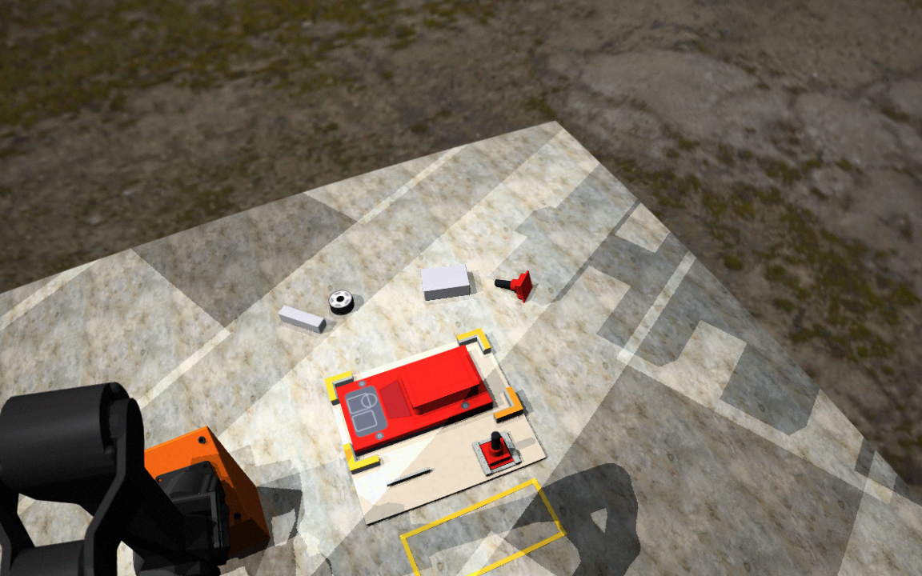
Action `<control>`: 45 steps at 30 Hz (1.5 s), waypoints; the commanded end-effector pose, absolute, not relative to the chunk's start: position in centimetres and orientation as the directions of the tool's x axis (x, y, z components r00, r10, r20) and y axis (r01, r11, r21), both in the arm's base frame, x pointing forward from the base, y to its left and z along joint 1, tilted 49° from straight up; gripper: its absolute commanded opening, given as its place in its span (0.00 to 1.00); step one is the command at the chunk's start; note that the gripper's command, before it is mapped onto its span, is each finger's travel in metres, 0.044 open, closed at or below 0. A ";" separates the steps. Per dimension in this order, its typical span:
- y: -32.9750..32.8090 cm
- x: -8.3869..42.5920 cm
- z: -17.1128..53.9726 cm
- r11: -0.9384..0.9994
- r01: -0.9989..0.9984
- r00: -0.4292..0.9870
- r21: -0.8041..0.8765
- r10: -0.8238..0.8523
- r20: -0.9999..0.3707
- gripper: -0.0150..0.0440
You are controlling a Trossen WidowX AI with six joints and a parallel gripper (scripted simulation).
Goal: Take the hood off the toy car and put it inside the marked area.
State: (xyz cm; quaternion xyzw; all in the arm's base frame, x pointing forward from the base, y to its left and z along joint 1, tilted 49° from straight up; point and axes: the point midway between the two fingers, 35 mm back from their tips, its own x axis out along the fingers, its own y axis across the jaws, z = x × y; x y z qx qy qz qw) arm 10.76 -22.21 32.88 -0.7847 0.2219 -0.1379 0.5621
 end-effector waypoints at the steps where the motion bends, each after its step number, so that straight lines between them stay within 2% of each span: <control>1: -22.3 10.9 32.8 -0.261 -0.190 0.864 -0.946 -0.502 -0.035 0.67; 8: -24.3 15.1 30.8 0.086 -0.107 0.886 -0.990 -0.444 -0.135 0.98; 9: -24.5 15.8 30.3 0.144 -0.102 0.887 -0.984 -0.434 -0.155 1.00; 17: -24.4 22.8 25.2 0.619 -0.122 0.876 -0.776 -0.301 -0.377 1.00; 24: -21.3 28.7 19.8 0.868 -0.178 0.787 -0.464 -0.158 -0.596 1.00; 30: -17.6 32.3 14.7 0.961 -0.160 0.631 -0.225 -0.076 -0.772 1.00; 35: -13.4 34.5 10.0 0.988 -0.113 0.435 -0.105 -0.046 -0.899 1.00; 40: -8.8 35.4 5.7 0.993 -0.056 0.224 -0.104 -0.088 -0.971 1.00; 45: -4.3 35.5 2.5 0.979 -0.012 0.057 -0.204 -0.203 -0.978 1.00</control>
